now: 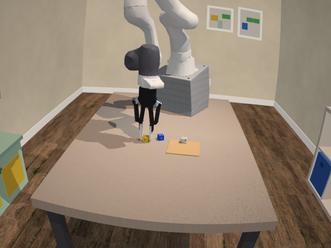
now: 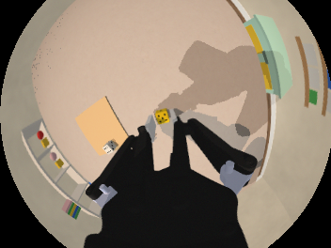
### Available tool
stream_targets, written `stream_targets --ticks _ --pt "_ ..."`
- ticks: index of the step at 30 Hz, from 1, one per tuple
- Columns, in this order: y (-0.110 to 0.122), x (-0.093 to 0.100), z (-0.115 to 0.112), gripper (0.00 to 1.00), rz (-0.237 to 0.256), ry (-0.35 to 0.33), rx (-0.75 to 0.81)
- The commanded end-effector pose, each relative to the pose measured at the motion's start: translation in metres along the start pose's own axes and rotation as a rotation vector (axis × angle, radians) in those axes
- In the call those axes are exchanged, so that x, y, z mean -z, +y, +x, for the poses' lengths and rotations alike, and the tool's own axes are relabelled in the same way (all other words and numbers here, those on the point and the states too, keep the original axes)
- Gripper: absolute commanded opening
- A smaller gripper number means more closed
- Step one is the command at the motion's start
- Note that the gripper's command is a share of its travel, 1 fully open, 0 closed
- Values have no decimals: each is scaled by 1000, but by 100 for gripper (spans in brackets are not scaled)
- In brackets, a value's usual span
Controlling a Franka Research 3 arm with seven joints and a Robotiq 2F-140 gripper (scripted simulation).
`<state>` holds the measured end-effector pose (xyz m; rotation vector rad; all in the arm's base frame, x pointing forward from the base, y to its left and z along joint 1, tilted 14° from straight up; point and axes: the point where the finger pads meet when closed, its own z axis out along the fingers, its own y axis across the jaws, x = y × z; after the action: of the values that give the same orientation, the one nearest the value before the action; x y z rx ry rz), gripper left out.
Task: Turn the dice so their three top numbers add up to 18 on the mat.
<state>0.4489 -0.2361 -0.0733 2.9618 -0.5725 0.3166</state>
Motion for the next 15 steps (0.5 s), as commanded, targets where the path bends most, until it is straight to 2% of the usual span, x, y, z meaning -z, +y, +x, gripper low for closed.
stream_targets --ticks 1,15 --pt "-1 -6 0 25 2 5 -19" --pt "-1 -14 0 25 2 5 -19"
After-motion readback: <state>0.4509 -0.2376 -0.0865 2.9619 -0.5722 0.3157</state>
